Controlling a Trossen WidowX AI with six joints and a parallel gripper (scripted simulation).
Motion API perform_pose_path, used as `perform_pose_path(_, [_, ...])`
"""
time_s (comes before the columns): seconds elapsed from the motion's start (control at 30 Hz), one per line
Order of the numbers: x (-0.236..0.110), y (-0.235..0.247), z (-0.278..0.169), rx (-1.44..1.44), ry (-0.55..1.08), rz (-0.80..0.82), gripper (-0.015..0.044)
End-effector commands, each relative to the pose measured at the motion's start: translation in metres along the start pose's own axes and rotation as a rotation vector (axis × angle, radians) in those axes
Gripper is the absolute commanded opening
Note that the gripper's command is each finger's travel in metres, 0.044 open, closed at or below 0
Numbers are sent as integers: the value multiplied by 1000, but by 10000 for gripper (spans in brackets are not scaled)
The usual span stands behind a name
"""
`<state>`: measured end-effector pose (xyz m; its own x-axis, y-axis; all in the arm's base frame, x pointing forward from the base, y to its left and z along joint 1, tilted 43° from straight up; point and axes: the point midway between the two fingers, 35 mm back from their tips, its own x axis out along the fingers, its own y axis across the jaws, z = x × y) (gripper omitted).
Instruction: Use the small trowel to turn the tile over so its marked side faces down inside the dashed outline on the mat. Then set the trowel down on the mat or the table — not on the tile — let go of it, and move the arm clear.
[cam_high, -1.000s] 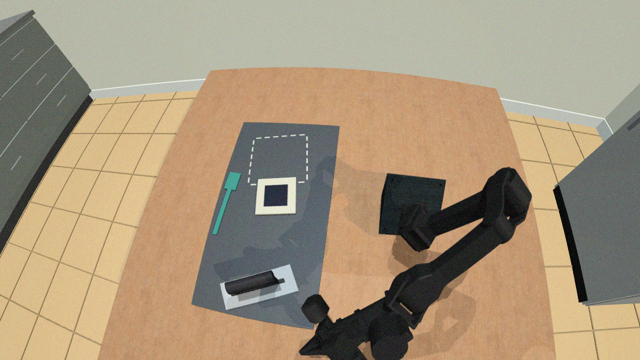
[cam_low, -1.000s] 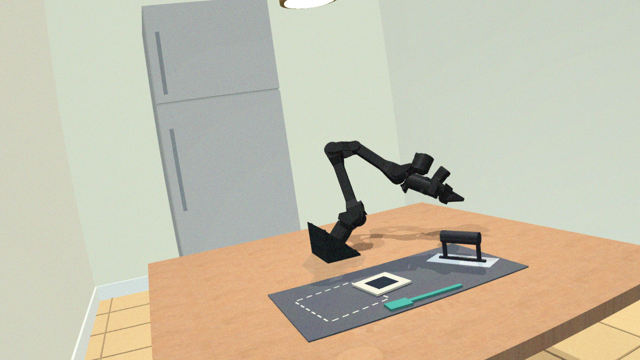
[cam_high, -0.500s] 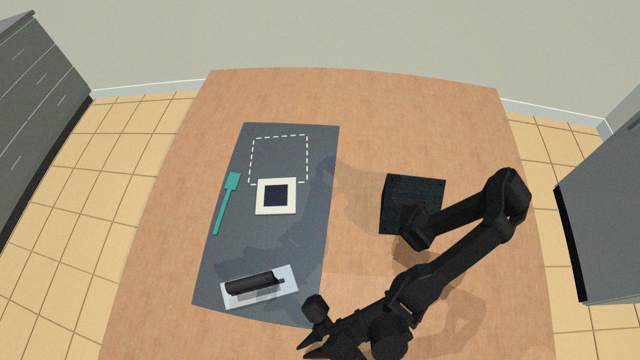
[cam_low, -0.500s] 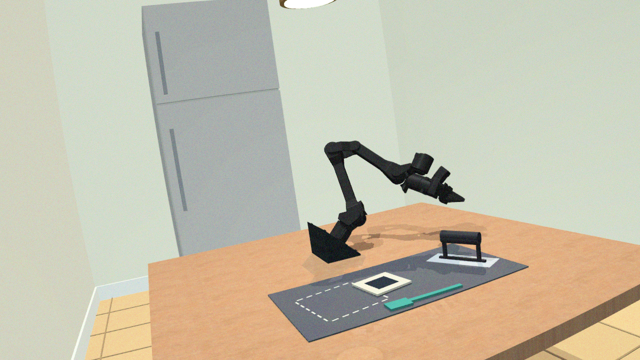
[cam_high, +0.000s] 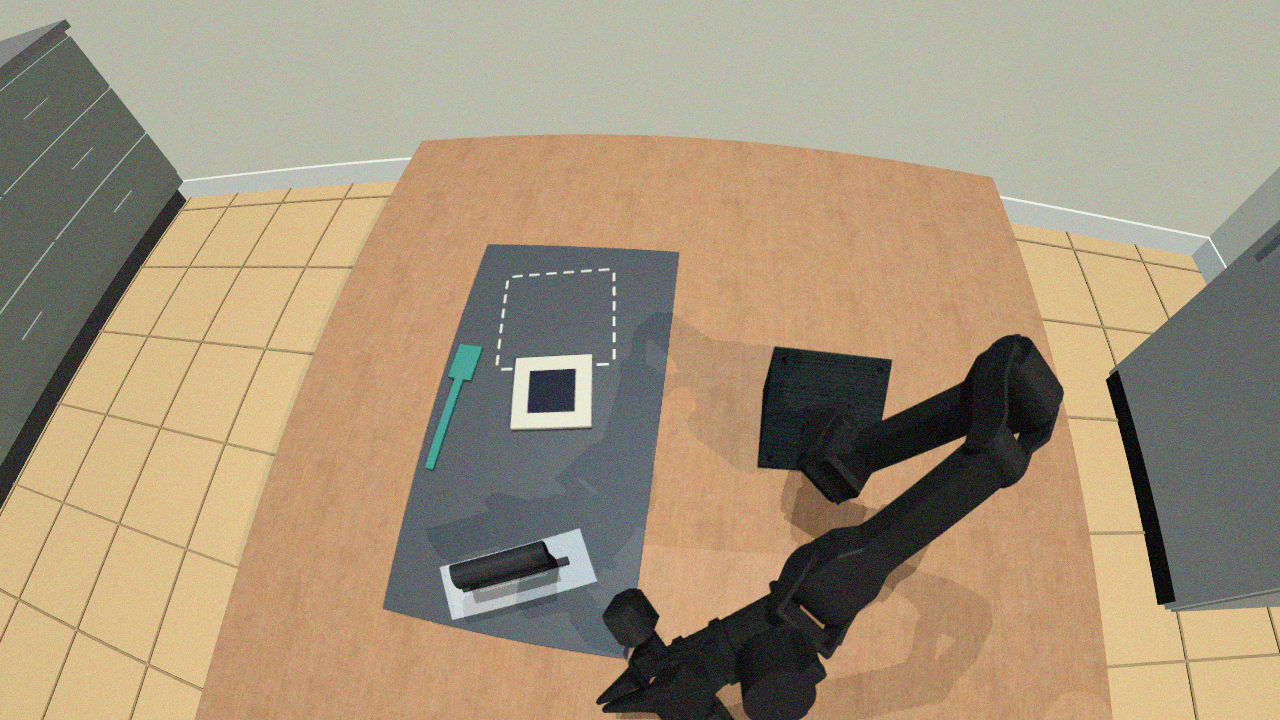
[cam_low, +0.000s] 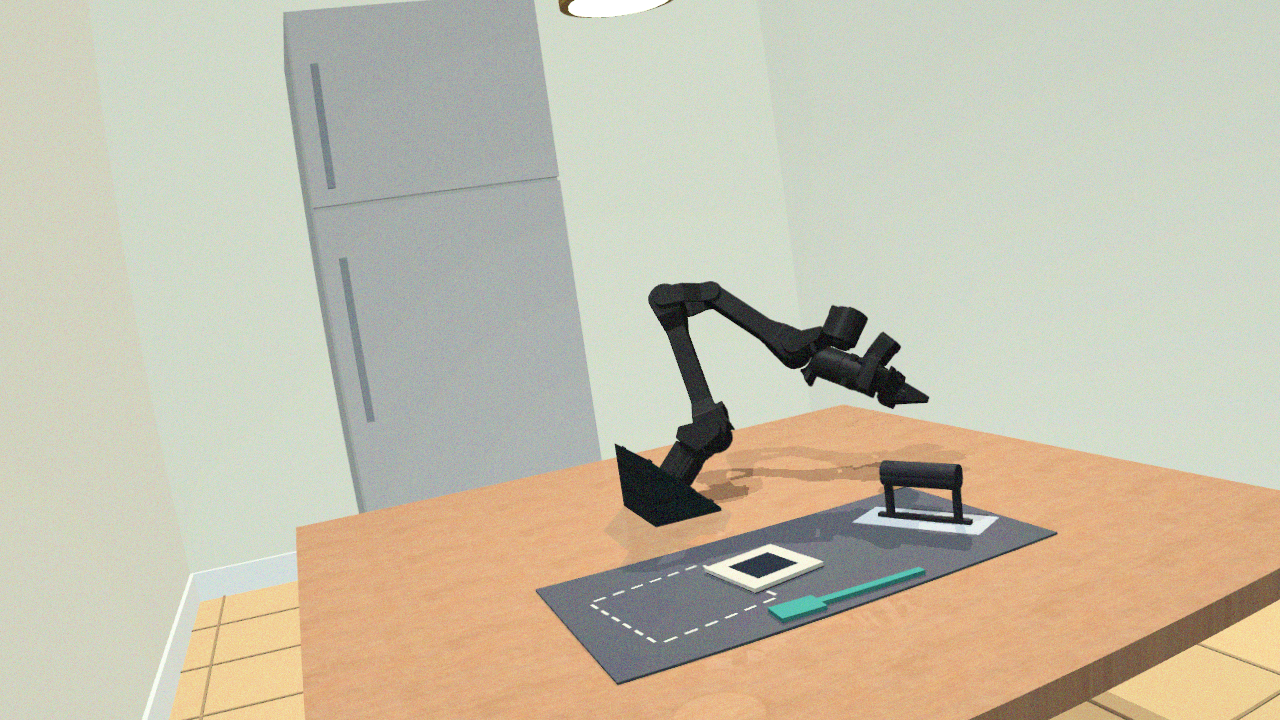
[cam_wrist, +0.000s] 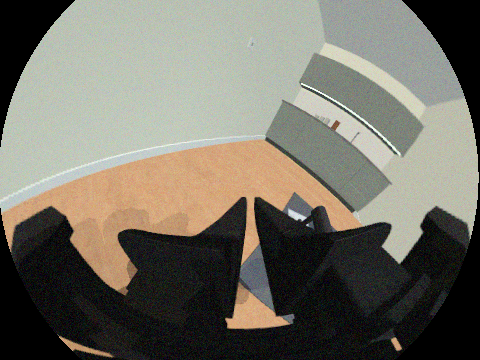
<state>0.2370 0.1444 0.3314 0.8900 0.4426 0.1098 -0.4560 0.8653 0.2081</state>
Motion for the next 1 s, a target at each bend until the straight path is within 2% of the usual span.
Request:
perform_pose_path(0.0, [0,0,0,0,0,0,0])
perform_pose_path(0.43, [0,0,0,0,0,0,0])
perform_pose_path(0.63, [1,0,0,-2,5,-1,153])
perform_pose_path(0.77, [17,-10,-4,-47,104,-34,258])
perform_pose_path(0.97, [42,-32,-12,-101,290,-77,270])
